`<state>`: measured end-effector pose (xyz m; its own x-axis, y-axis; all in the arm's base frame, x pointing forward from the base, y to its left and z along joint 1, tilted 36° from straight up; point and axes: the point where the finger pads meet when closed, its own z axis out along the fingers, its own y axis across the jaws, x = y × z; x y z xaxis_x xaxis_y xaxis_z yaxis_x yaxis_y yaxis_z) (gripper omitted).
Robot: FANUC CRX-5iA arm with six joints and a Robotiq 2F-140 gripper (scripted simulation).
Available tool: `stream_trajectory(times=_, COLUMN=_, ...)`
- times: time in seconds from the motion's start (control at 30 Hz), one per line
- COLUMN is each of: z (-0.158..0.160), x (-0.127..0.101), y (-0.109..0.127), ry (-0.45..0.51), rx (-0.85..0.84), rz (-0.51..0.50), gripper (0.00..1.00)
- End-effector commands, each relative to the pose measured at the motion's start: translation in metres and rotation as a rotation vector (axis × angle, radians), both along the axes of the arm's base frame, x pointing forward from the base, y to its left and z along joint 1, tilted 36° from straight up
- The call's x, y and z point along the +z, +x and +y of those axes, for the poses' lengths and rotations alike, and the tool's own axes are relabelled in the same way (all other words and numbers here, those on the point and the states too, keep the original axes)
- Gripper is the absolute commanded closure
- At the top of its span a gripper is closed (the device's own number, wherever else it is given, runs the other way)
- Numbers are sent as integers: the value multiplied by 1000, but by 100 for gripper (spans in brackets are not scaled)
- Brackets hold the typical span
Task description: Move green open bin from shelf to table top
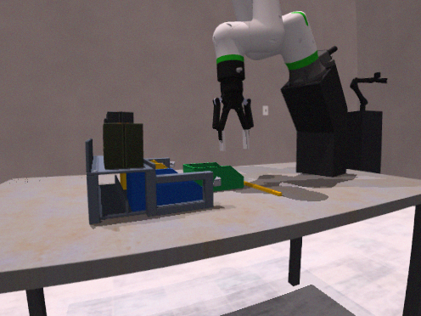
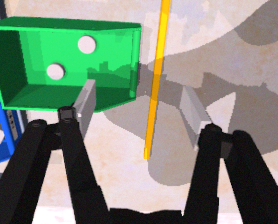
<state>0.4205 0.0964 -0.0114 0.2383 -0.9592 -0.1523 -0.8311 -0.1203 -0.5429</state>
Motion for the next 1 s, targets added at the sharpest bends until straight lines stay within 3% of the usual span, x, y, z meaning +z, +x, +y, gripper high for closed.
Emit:
stream_trajectory(times=0.0, z=0, x=-1, y=0, ry=-12, rx=-17, rz=-33, gripper=43)
stream_trajectory(times=0.97, z=1, x=-1, y=0, ry=-15, rx=-22, rz=-41, gripper=43)
